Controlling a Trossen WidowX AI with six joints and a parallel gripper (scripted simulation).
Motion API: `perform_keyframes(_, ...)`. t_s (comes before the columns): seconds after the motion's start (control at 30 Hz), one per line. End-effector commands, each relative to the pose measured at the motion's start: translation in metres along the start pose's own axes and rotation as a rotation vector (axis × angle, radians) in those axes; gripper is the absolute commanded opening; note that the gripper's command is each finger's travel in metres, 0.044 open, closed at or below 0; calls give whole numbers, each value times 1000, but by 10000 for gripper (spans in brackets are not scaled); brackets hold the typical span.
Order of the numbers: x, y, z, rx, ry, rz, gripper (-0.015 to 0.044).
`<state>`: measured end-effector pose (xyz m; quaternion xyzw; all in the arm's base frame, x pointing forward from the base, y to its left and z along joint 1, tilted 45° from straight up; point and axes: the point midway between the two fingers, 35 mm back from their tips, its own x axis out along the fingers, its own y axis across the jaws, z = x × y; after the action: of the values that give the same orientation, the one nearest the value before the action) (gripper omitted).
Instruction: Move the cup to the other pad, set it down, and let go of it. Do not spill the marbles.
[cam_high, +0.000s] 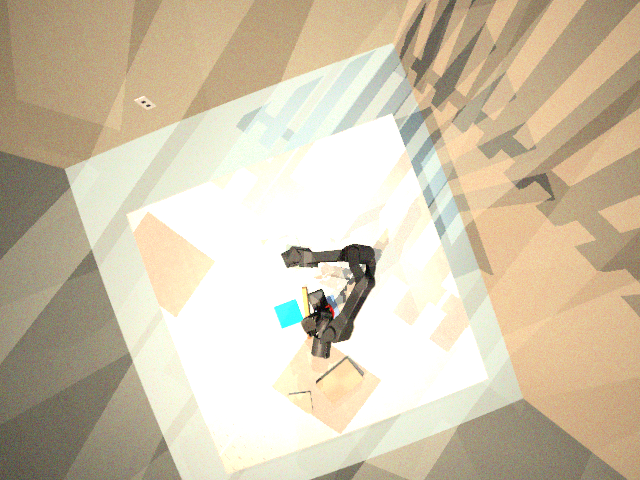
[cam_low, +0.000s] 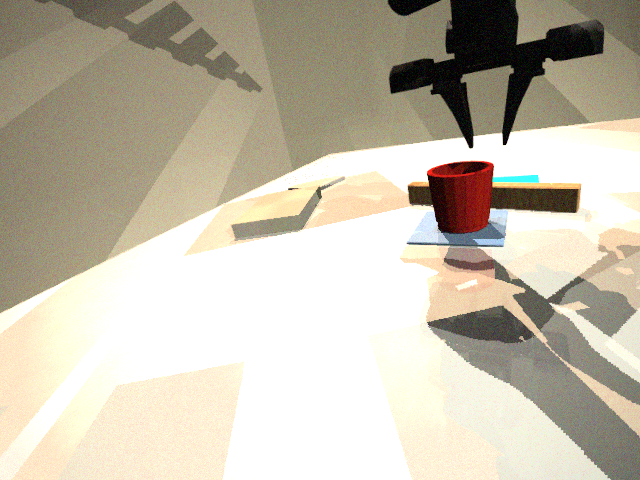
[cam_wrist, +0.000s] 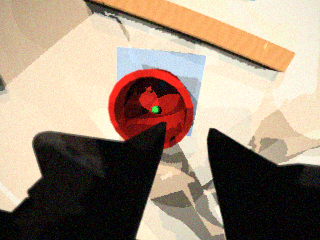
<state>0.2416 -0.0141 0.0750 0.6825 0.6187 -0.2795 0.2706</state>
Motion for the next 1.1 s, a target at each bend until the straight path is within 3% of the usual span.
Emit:
perform_keyframes(0.0, 7, 0, 1, 10, 7, -2, 148)
perform_keyframes(1.07, 59, -1, -1, 9, 10, -2, 148)
